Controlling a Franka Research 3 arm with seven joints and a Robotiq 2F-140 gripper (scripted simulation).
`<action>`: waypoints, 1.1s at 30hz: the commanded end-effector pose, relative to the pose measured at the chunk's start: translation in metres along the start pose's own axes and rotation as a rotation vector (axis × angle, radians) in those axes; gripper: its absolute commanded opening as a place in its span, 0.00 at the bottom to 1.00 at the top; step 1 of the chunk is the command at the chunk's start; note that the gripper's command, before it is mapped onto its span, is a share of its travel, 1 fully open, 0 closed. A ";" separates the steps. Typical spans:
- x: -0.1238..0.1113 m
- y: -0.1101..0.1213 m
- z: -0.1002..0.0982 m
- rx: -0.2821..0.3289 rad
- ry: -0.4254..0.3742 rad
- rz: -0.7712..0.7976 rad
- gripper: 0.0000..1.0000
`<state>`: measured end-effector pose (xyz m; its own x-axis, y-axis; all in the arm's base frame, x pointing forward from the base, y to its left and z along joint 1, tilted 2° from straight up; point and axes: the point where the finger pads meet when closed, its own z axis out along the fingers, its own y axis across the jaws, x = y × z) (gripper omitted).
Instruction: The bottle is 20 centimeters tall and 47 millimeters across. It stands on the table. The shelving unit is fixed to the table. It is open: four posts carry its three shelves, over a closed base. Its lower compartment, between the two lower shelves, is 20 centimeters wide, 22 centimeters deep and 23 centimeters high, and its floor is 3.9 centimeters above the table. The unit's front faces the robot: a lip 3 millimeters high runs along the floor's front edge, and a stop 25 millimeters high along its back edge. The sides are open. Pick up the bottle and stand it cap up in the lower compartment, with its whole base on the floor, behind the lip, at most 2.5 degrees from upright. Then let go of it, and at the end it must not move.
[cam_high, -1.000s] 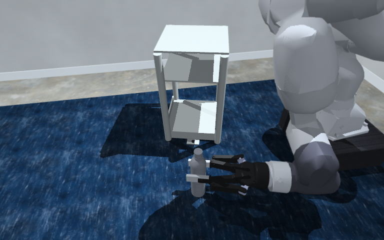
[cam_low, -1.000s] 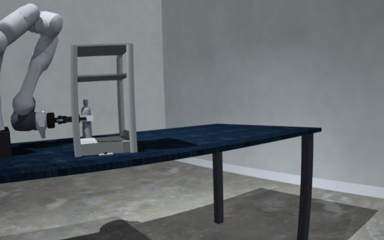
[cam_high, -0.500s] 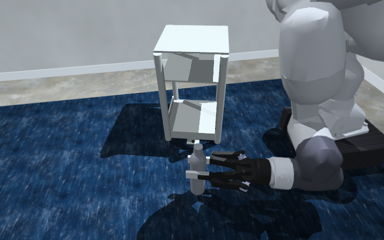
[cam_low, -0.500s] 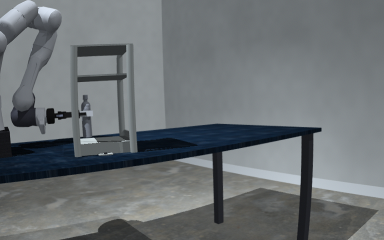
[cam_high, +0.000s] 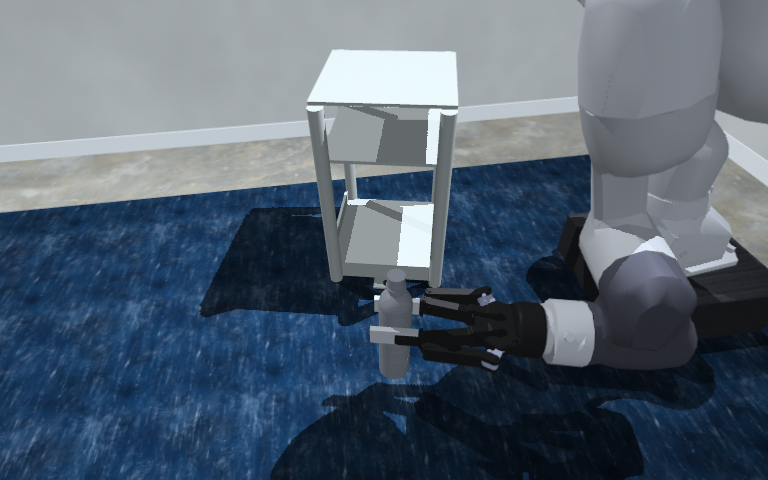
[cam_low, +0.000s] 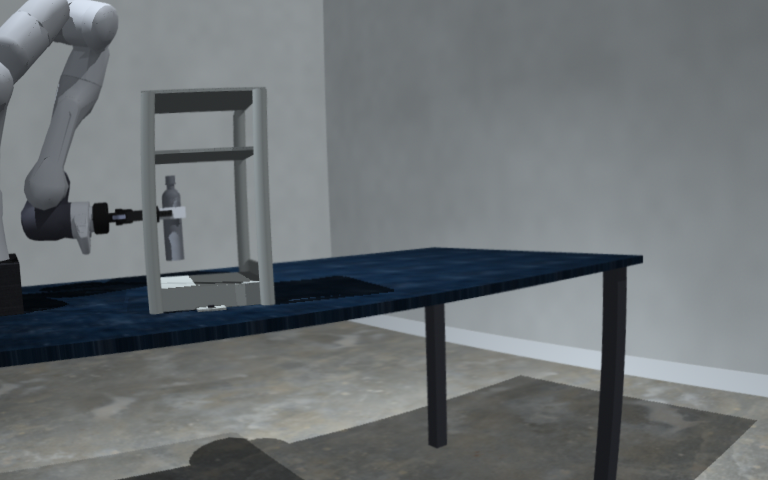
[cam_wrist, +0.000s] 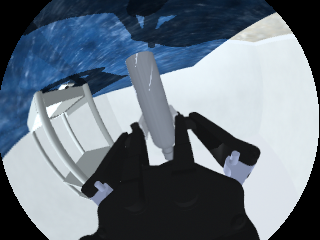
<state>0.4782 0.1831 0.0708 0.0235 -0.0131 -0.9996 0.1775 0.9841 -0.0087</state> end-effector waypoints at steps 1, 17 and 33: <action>0.002 -0.002 -0.001 0.005 0.012 -0.017 0.00; 0.001 -0.003 -0.001 0.005 0.012 -0.017 0.00; 0.001 -0.015 -0.001 0.005 0.012 -0.017 0.00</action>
<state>0.4736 0.1727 0.0683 0.0037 -0.0344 -0.9994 0.1823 0.9827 -0.0332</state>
